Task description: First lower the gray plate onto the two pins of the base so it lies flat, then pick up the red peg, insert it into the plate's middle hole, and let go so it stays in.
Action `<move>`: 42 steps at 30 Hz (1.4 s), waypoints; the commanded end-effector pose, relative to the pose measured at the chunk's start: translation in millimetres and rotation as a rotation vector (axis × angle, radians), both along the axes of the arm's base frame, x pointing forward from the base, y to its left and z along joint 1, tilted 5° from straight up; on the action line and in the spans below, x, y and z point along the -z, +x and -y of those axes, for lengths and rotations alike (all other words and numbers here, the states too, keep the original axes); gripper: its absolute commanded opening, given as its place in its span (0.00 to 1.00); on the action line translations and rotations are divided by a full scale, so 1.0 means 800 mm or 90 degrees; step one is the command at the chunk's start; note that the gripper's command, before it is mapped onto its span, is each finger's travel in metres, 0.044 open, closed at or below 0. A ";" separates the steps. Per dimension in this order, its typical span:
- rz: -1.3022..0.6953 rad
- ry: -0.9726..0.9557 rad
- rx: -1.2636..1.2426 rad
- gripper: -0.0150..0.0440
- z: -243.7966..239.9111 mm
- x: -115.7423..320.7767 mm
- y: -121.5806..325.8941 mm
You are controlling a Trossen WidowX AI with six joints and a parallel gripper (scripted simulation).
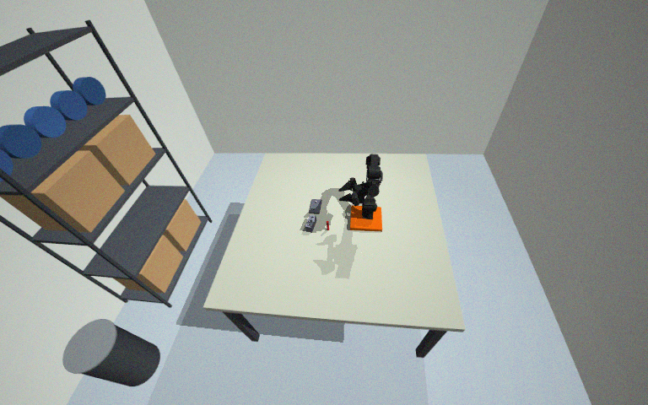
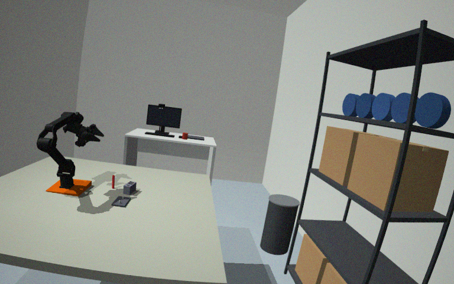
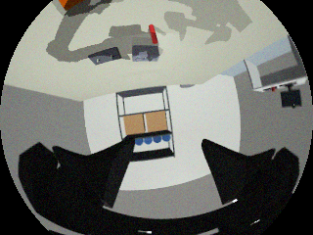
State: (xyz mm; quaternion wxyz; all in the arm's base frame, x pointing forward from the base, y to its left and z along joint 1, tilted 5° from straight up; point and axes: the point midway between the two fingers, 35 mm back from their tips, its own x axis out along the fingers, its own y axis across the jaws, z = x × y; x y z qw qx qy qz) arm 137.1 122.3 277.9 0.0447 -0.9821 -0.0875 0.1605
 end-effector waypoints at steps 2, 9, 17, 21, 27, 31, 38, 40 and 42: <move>-0.005 0.001 0.004 1.00 -0.001 0.000 0.001; -0.188 0.067 0.186 1.00 -0.028 0.017 0.038; -0.408 0.208 0.477 1.00 -0.046 0.060 0.114; -0.508 0.305 0.642 1.00 -0.040 0.090 0.163; -0.640 0.484 0.907 1.00 -0.007 0.143 0.241; -0.668 0.534 0.972 1.00 0.006 0.157 0.260; -0.668 0.534 0.972 1.00 0.003 0.176 0.266; -0.668 0.534 0.972 1.00 0.004 0.205 0.266; -0.668 0.534 0.972 1.00 0.006 0.230 0.265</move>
